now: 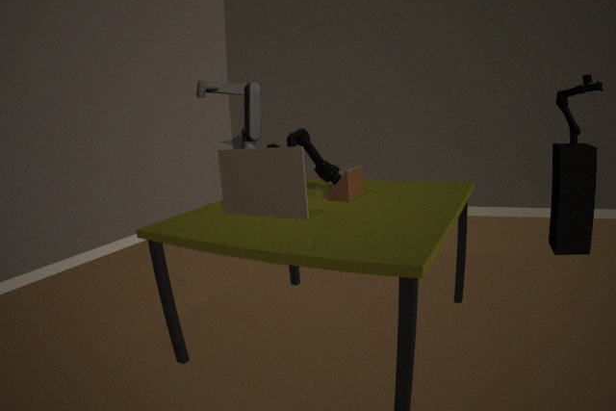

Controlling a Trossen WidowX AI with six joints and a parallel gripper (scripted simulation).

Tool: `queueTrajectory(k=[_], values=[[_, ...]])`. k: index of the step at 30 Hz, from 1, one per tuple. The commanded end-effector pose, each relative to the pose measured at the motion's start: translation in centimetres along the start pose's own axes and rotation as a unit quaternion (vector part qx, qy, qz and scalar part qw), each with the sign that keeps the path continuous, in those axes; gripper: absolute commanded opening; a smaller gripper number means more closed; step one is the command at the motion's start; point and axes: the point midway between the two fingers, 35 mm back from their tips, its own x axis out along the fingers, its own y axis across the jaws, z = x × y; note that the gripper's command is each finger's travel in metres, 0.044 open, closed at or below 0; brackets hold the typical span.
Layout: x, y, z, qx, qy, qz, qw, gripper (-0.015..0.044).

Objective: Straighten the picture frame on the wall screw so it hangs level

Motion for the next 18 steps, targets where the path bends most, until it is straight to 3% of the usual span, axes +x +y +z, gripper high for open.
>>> queueTrajectory(k=[1,6,18], values=[[0.02,-0.02,0.07,0.002,-0.002,-0.001,1.000,0.0260],[0.04,-0.04,0.11,0.002,-0.002,-0.001,1.000,0.0260],[0.04,-0.04,0.11,0.002,-0.002,-0.001,1.000,0.0180]])
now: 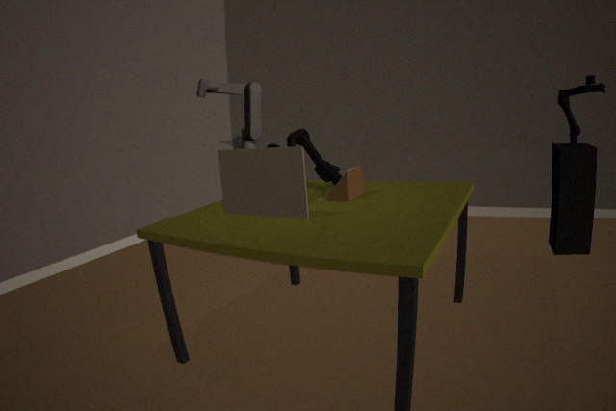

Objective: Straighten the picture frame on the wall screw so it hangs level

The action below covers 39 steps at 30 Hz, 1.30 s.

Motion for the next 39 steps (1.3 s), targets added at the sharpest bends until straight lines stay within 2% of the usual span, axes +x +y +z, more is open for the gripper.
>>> queueTrajectory(k=[1,18,20,21,39], values=[[0.02,-0.03,0.04,0.002,-0.001,-0.001,1.000,0.0173],[0.02,-0.03,0.04,0.002,-0.001,-0.001,1.000,0.0060],[0.02,-0.03,0.04,0.002,-0.001,-0.001,1.000,0.0007],[0.02,-0.03,0.04,0.002,-0.001,-0.001,1.000,0.0000],[0.01,0.35,-0.01,0.002,-0.001,-0.001,1.000,0.0000]])
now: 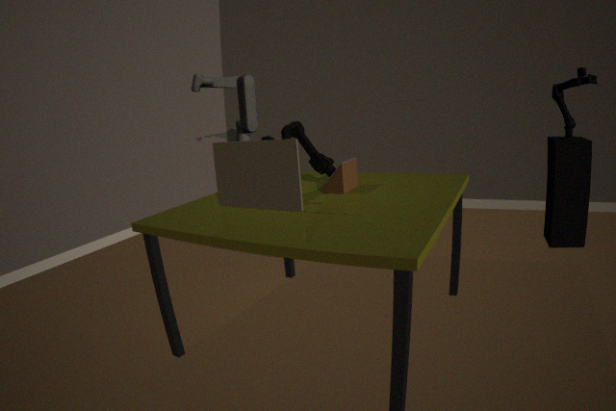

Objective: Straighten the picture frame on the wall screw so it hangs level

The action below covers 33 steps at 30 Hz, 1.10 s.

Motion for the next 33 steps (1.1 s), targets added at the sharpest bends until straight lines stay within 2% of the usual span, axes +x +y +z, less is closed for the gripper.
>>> queueTrajectory(k=[1,33], values=[[0.01,0.27,-0.01,0.002,0.001,0.002,1.000,0.0000],[0.01,1.06,-0.01,0.002,0.001,0.002,1.000,0.0000]])
